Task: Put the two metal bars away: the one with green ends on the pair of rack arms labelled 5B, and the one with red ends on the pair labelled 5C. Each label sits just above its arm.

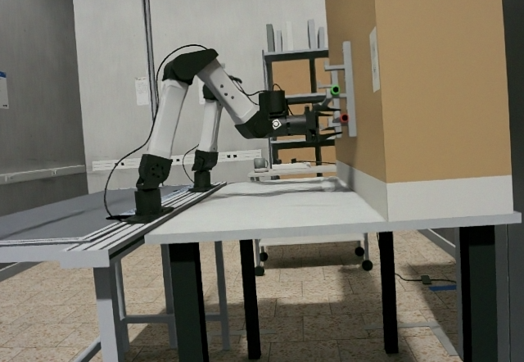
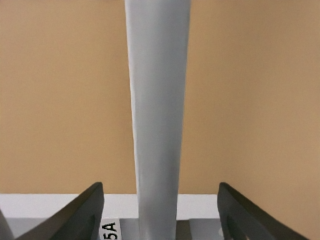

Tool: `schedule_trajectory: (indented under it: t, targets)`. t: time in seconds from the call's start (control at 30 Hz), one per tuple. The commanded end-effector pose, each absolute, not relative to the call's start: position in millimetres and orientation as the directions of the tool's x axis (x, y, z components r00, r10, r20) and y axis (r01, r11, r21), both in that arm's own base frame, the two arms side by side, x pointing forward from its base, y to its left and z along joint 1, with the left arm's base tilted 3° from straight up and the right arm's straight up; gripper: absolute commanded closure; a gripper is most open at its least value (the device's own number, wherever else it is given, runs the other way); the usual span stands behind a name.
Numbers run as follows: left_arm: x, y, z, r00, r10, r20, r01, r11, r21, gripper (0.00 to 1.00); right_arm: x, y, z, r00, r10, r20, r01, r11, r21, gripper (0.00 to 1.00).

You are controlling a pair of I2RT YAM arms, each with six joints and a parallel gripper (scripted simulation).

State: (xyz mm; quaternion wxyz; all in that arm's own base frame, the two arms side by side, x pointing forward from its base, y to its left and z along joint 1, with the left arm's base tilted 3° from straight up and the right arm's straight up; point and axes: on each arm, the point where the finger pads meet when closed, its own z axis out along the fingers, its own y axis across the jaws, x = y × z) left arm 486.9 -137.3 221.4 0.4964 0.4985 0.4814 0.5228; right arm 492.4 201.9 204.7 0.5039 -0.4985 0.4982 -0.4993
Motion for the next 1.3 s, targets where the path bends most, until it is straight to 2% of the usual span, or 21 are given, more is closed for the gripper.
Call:
schedule_trajectory:
  t: [0.0,0.4,1.27]
  targets:
    - [490.8,-142.1,220.7,0.005,0.999,0.037,-0.036,-0.037,0.999,0.36,498.4,204.4,200.4,0.009,-1.0,0.006,-0.003,-0.006,-1.0,0.36]
    - [490.9,-141.9,217.5,0.005,0.999,0.037,-0.036,-0.037,0.999,0.36,498.4,204.4,199.0,0.009,-1.0,0.006,-0.003,-0.006,-1.0,0.36]
    - [490.8,-142.0,219.1,0.005,0.999,0.037,-0.036,-0.037,0.999,0.7,498.4,204.4,199.9,0.009,-1.0,0.006,-0.003,-0.006,-1.0,0.7]
